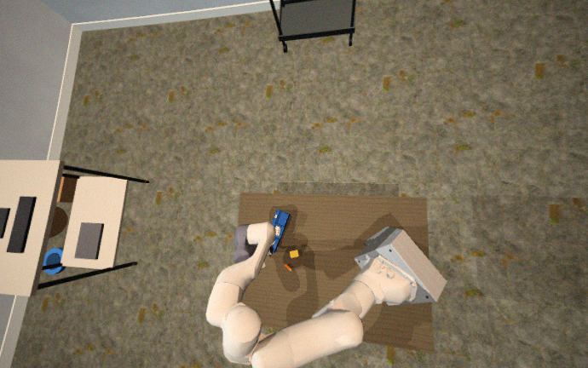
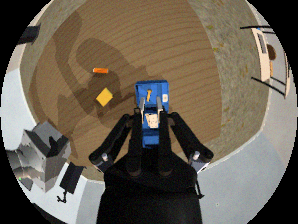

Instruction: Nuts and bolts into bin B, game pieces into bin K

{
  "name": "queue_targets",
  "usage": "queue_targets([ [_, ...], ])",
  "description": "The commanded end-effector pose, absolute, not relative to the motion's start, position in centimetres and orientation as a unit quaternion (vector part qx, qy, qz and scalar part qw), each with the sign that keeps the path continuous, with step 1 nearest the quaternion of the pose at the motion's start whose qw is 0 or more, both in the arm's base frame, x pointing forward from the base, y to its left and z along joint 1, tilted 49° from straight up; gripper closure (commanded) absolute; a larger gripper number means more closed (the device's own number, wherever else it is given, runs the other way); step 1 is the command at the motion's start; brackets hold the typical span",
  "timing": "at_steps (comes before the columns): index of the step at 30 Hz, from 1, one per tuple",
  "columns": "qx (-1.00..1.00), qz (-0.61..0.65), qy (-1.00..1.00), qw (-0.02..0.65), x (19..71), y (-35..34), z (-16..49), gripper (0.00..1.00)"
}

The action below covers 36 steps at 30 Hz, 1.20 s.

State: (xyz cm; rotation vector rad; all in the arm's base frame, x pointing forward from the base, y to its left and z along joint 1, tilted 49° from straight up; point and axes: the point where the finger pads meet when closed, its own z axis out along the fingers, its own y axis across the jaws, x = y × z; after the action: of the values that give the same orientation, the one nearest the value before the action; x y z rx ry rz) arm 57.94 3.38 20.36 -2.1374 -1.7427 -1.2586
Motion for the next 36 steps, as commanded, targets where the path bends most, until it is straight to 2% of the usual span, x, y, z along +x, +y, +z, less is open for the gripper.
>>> queue_targets([
  [1,-0.706,-0.413,-0.572,0.057,57.8,3.3,20.3,0.82],
  [20,-0.706,-0.413,-0.572,0.057,57.7,3.3,20.2,0.82],
  [21,-0.706,-0.413,-0.572,0.057,57.5,3.1,20.5,0.0],
  [36,-0.706,-0.413,-0.572,0.057,54.8,0.2,23.9,0.0],
])
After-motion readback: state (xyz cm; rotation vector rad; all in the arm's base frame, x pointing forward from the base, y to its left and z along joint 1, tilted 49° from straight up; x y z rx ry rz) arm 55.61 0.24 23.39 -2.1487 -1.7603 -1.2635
